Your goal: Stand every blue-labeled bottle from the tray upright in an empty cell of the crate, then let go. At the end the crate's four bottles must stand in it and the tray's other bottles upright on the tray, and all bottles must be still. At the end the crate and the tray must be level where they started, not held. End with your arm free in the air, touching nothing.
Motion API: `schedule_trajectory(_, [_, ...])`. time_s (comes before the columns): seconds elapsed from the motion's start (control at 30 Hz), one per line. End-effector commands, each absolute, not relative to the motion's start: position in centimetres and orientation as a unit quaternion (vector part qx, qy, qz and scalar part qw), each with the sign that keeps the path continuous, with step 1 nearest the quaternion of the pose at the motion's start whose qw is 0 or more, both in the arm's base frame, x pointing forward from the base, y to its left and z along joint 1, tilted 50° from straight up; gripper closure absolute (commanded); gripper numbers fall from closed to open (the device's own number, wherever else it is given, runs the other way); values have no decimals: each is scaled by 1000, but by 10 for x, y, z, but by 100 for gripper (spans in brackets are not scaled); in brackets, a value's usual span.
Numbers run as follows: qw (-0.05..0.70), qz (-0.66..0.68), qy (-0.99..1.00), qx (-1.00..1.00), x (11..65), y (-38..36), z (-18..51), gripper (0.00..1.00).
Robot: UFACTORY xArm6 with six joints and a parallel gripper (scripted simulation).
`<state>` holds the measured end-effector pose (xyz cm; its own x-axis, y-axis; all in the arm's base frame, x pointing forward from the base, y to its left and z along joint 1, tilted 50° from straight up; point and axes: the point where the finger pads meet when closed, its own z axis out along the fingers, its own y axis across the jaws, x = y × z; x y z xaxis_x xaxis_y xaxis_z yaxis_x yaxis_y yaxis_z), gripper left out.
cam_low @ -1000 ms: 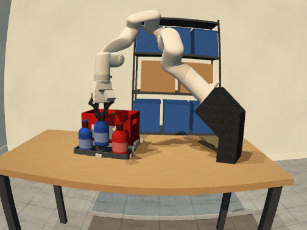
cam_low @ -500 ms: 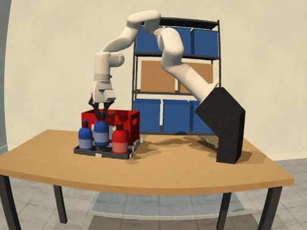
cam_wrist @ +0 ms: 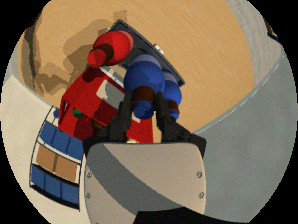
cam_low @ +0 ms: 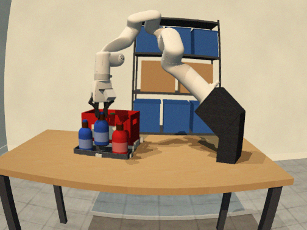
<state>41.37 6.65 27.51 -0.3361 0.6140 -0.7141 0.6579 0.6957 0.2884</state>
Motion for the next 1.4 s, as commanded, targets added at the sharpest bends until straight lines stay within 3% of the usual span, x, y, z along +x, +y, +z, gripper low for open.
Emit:
schedule_trajectory(0.0, [426,-25,817,389,413,68,277,100])
schedule_trajectory(1.37, [426,-25,817,389,389,81,300,100])
